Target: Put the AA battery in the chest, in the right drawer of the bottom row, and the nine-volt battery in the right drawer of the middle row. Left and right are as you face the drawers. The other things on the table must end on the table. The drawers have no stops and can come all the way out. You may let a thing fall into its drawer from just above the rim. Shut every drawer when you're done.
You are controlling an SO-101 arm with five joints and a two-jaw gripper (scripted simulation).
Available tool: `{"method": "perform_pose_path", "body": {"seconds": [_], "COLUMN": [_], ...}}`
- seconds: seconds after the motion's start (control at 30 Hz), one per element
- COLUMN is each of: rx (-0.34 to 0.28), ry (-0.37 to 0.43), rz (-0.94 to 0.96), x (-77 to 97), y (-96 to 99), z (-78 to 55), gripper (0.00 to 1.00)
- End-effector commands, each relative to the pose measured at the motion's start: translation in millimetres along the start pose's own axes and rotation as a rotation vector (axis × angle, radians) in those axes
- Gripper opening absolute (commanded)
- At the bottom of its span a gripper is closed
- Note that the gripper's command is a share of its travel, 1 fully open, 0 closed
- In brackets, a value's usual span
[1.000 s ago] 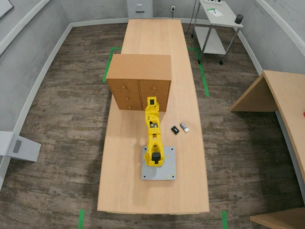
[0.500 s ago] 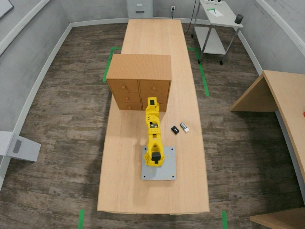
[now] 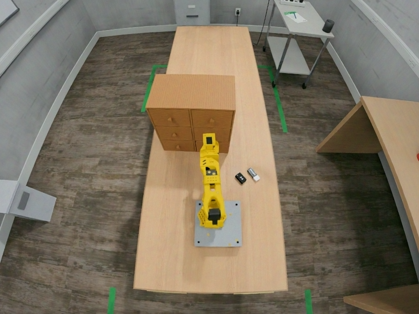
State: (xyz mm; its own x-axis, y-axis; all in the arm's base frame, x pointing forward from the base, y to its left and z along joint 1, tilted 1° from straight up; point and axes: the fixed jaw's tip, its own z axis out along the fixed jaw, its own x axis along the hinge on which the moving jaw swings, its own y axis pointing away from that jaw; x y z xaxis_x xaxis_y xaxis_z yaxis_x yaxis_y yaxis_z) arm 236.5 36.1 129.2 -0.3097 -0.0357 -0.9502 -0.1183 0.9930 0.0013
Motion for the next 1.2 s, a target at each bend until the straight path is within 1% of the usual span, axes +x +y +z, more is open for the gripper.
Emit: {"method": "perform_pose_path", "body": {"seconds": [0.0,0.97,1.17], "rx": [0.008,0.008,0.011], "ry": [0.021,0.021,0.021], "rz": [0.010,0.010,0.010], "x": [6.8,7.7,5.9], "y": [-2.1,-2.2,-3.0], "z": [0.8,0.5,19.0], "gripper": [0.21,0.21,0.21]}}
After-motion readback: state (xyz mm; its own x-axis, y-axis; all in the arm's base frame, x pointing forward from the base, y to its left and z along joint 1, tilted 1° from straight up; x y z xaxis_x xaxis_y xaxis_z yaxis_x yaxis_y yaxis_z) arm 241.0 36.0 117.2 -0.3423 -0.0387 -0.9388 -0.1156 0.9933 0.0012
